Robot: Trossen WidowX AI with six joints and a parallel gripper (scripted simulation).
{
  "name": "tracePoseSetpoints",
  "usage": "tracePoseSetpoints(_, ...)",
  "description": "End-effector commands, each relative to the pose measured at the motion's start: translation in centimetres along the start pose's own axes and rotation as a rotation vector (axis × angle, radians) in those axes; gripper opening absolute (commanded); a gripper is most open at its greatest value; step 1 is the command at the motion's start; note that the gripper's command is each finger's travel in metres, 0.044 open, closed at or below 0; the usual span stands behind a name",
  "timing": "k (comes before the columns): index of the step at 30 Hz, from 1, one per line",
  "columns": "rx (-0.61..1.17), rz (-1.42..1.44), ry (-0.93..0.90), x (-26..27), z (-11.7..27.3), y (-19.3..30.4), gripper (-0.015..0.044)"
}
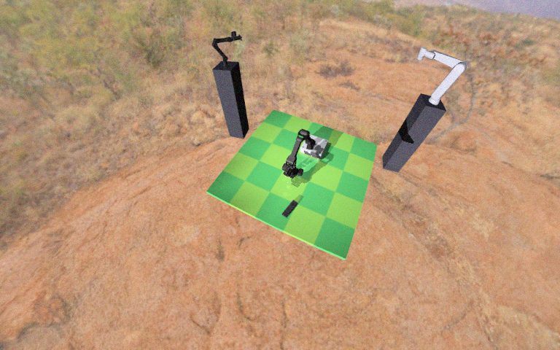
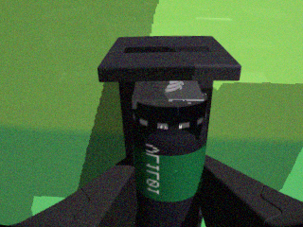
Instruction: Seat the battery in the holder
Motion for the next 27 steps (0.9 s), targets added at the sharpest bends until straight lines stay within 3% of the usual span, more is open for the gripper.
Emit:
tracePoseSetpoints(1,-0.044,0.003,0.001,-0.02,0.05,-0.40,0.0083)
tracePoseSetpoints(27,-0.135,0.008,0.010,0.06,-0.33,0.29,0.0083)
Point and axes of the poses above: the point midway between the two fingers, 35 mm back from their tips, its own z axis back along the fingers, its own x axis across the jaws, y = z × x, the point moved 2 cm from there along z, back along the fingers, and after that the axes turned 4 degrees about z, right-handed, at the moved point
